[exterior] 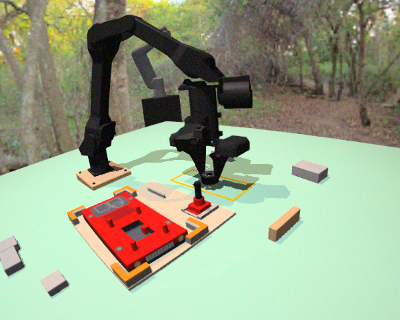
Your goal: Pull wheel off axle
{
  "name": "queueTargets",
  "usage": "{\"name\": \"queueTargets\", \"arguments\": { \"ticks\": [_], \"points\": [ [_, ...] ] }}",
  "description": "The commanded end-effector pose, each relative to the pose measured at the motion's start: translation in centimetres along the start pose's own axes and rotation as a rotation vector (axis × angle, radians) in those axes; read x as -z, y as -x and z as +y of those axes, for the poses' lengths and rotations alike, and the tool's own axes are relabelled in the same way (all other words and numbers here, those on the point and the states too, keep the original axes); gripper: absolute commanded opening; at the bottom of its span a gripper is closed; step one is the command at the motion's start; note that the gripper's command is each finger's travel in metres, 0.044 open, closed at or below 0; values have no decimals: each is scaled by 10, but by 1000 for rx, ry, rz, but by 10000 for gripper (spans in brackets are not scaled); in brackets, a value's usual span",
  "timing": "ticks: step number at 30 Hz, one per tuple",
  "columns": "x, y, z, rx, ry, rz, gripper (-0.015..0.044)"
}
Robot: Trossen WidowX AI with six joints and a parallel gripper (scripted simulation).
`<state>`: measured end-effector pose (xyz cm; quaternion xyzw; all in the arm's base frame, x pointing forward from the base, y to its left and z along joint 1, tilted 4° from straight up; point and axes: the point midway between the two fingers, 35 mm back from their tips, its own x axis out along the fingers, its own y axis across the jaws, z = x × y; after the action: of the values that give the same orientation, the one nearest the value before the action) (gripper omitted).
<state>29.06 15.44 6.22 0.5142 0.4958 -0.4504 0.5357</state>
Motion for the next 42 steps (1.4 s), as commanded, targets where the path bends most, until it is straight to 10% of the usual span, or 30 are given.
{"name": "queueTargets", "arguments": {
  "ticks": [1,4,16,42],
  "points": [
    [-1,-8,-1,2,0,-3,0],
    [-1,-8,-1,2,0,-3,0],
    [0,3,1,-1,0,0,300],
    [-35,102,-79,8,1,-5,440]
  ]
}}
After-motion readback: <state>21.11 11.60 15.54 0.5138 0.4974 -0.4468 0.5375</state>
